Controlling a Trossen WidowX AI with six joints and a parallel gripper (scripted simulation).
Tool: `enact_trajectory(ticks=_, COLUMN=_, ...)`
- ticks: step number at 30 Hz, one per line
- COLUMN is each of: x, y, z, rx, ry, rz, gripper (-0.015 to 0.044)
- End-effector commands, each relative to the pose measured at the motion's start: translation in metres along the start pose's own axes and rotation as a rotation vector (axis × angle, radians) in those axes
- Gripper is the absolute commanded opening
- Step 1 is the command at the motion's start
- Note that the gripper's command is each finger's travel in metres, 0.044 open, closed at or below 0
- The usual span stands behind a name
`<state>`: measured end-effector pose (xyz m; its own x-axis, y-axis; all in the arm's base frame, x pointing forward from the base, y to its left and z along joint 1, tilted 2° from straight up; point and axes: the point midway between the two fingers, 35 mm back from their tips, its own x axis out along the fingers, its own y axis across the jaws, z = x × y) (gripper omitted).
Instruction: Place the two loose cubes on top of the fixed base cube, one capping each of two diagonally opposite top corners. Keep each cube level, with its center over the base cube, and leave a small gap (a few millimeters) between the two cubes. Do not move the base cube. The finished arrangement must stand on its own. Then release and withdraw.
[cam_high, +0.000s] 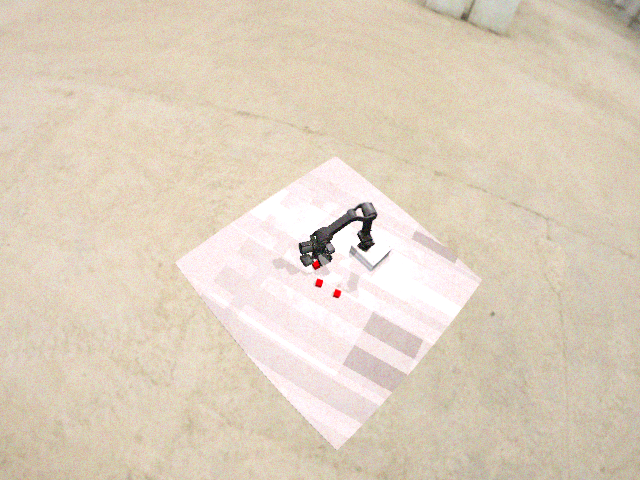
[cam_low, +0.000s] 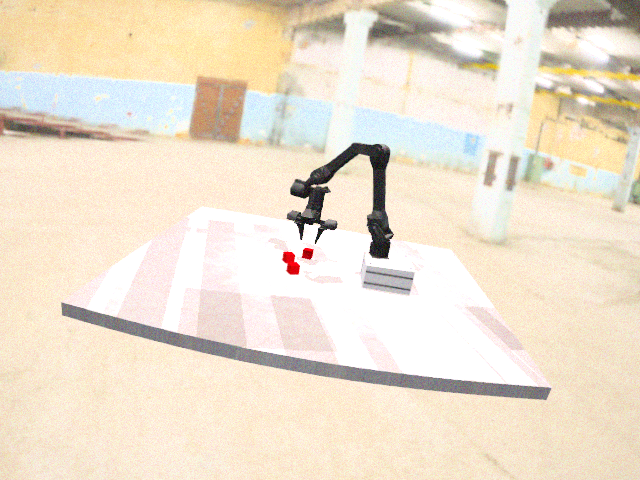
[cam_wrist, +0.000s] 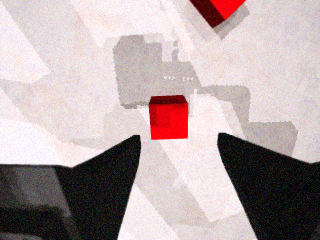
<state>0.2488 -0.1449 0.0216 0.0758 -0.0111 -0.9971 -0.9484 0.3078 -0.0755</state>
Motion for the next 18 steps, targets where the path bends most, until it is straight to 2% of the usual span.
enact_trajectory(ticks=1, x=0.013, y=0.005, z=0.001, rx=-0.003, ry=-0.007, rz=0.022, gripper=0.0265)
enact_trajectory(ticks=18, x=0.034, y=0.005, z=0.001, rx=-0.003, ry=-0.007, rz=0.022, gripper=0.0265)
